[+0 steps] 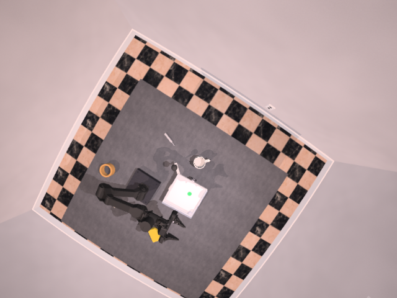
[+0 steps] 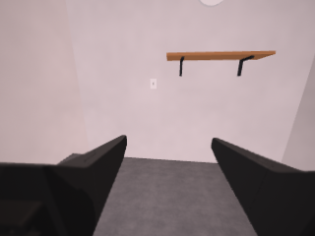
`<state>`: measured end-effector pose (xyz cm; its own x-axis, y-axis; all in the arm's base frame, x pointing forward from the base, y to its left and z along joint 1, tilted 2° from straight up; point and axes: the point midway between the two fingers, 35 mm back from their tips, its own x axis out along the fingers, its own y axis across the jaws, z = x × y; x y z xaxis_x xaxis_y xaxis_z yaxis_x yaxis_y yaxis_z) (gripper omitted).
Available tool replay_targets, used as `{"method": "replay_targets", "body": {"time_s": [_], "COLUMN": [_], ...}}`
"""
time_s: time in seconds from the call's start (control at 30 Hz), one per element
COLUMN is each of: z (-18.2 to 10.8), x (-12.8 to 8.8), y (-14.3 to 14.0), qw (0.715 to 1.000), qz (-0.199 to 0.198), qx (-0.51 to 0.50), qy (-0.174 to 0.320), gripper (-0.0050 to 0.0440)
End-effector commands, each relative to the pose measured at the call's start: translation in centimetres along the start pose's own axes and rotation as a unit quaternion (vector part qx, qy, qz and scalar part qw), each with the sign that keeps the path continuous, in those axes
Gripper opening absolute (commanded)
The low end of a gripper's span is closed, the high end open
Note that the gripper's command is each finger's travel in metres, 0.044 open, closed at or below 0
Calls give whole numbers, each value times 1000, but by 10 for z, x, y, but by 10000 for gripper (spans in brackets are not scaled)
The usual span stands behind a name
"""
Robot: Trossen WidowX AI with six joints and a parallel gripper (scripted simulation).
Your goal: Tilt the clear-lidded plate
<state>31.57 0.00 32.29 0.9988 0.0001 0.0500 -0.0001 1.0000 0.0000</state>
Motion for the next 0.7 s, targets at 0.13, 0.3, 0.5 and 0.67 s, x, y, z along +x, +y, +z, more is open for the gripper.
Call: {"method": "replay_targets", "body": {"time_s": [0.13,0.3,0.5,0.67], "z": [0,0,0,-25], "x": [0,0,0,17], "y": [0,0,0,51], "qw": [1000,1000,1000,989], "qz": [0,0,0,82], "qx": [0,0,0,-70], "qy": [0,0,0,97], "gripper": [400,400,400,300]}}
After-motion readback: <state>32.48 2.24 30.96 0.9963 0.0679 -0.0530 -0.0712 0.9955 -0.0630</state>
